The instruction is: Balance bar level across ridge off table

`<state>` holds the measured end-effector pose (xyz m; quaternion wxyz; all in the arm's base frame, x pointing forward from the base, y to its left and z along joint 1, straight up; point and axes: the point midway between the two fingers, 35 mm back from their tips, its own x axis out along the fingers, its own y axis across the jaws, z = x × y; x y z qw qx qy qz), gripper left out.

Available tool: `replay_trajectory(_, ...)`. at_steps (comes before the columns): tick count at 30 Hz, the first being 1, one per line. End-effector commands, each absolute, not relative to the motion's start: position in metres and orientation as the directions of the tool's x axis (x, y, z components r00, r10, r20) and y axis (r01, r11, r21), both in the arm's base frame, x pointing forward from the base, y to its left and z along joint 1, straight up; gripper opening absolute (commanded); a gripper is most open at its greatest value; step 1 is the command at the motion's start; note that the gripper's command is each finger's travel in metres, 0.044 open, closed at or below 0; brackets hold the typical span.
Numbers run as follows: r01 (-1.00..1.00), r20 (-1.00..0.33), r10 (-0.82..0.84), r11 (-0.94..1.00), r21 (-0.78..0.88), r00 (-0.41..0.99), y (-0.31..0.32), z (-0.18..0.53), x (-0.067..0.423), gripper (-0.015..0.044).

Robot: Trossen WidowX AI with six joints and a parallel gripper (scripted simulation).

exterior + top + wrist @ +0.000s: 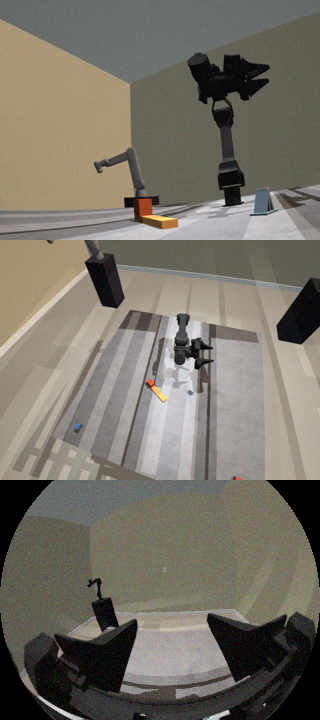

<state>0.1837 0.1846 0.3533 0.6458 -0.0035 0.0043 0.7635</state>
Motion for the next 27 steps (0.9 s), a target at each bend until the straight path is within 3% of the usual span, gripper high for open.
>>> replay_trajectory(1, -0.987, -0.015, 0.987, -0.162, 0.003, -0.162, 0.184, 0.353, 0.185, 0.0374)
replay_trajectory(4, -0.993, -0.079, 0.990, -0.114, 0.014, -0.114, 0.182, 0.343, 0.199, 0.0315)
replay_trajectory(15, -0.991, -0.376, 0.923, 0.119, 0.068, 0.085, 0.155, 0.297, 0.259, 0.0315)
replay_trajectory(27, -0.942, -0.667, 0.715, 0.331, 0.060, 0.208, 0.100, 0.247, 0.310, 0.0315)
